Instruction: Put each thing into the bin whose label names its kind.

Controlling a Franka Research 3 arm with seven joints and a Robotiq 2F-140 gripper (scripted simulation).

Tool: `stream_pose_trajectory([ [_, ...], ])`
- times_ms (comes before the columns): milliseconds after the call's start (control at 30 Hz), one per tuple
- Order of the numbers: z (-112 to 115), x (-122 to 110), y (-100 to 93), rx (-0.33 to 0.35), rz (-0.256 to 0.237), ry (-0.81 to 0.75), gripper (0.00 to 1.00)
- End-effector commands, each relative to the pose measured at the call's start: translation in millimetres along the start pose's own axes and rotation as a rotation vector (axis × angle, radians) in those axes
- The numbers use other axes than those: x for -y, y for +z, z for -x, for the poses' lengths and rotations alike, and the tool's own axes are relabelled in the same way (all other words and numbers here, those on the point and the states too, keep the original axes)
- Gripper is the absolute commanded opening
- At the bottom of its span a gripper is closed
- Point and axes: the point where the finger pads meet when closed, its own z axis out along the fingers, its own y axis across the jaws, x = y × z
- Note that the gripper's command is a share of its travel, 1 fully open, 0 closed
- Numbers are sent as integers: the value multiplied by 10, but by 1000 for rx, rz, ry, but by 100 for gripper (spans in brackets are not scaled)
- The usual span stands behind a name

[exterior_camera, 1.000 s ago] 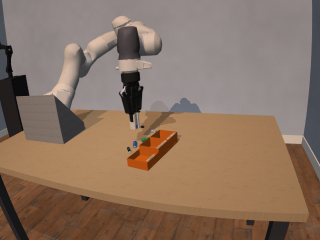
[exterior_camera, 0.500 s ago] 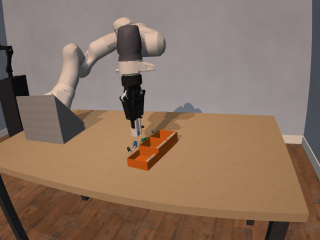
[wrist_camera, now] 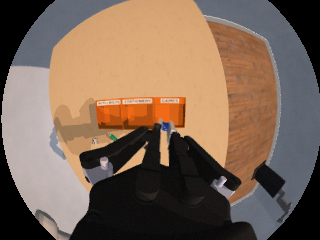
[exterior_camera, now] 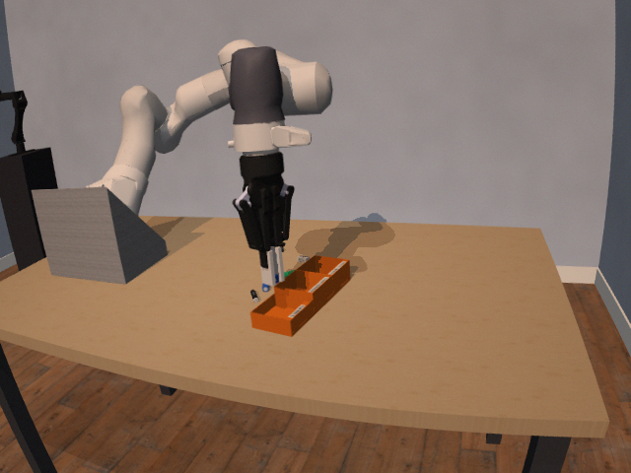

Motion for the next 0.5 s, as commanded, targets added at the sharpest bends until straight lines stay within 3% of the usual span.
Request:
stream_pose_trajectory([
  [0, -155, -114, 23, 9, -5, 157, 7],
  [467, -184, -138, 24, 2, 3, 343, 7],
])
